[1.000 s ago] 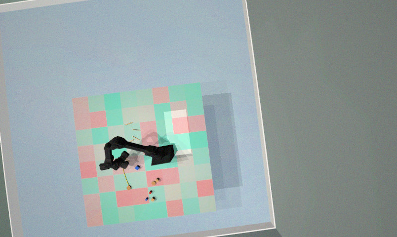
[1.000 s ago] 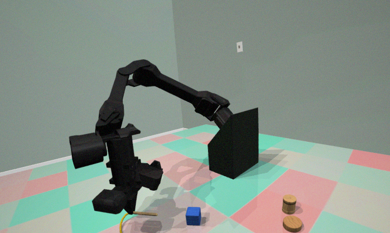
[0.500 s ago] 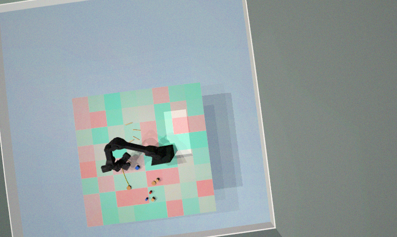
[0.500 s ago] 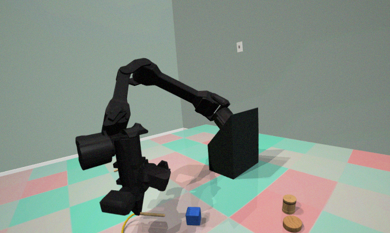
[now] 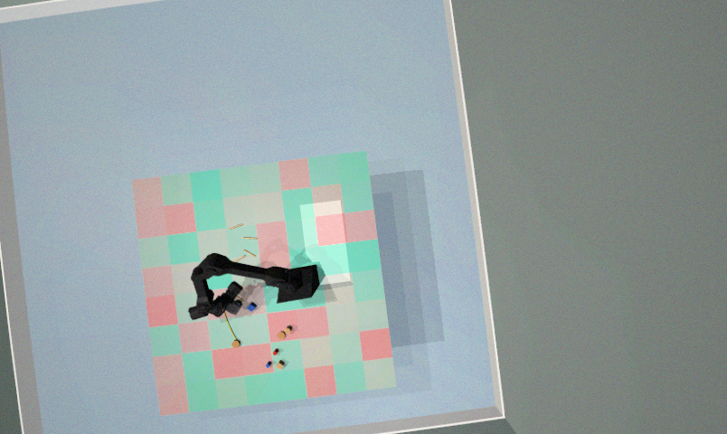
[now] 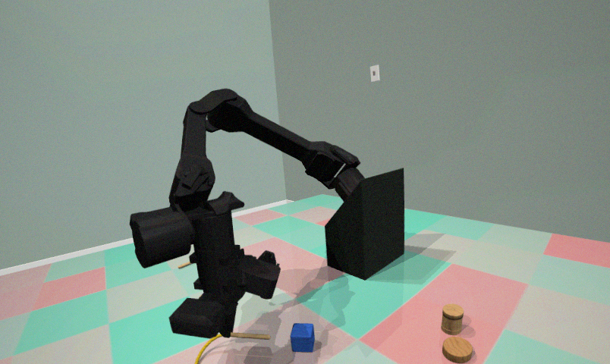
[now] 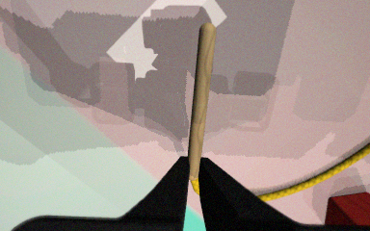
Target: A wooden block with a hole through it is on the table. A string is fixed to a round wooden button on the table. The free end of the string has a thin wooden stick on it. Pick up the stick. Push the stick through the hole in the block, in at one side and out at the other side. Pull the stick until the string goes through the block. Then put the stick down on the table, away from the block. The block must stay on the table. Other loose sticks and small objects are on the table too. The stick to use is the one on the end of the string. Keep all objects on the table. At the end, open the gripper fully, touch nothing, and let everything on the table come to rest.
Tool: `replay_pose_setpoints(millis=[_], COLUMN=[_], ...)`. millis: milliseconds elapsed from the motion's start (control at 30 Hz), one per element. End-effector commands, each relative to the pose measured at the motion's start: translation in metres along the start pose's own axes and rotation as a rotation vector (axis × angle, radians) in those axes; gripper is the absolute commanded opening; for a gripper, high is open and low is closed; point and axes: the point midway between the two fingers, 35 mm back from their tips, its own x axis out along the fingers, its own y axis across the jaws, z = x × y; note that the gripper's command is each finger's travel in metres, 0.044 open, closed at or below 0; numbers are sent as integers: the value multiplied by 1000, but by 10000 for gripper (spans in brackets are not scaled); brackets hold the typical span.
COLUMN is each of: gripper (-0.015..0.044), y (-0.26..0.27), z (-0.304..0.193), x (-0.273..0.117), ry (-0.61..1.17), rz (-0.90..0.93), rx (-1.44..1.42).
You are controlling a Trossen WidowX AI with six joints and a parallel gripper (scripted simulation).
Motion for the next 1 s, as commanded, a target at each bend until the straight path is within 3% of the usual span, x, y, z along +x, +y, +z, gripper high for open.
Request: replay_pose_setpoints(millis=[0,967], gripper=[0,0], y=[2,6], z=[9,34], x=[2,2], ry=[-4,0], rz=[8,9], rx=[-3,-3])
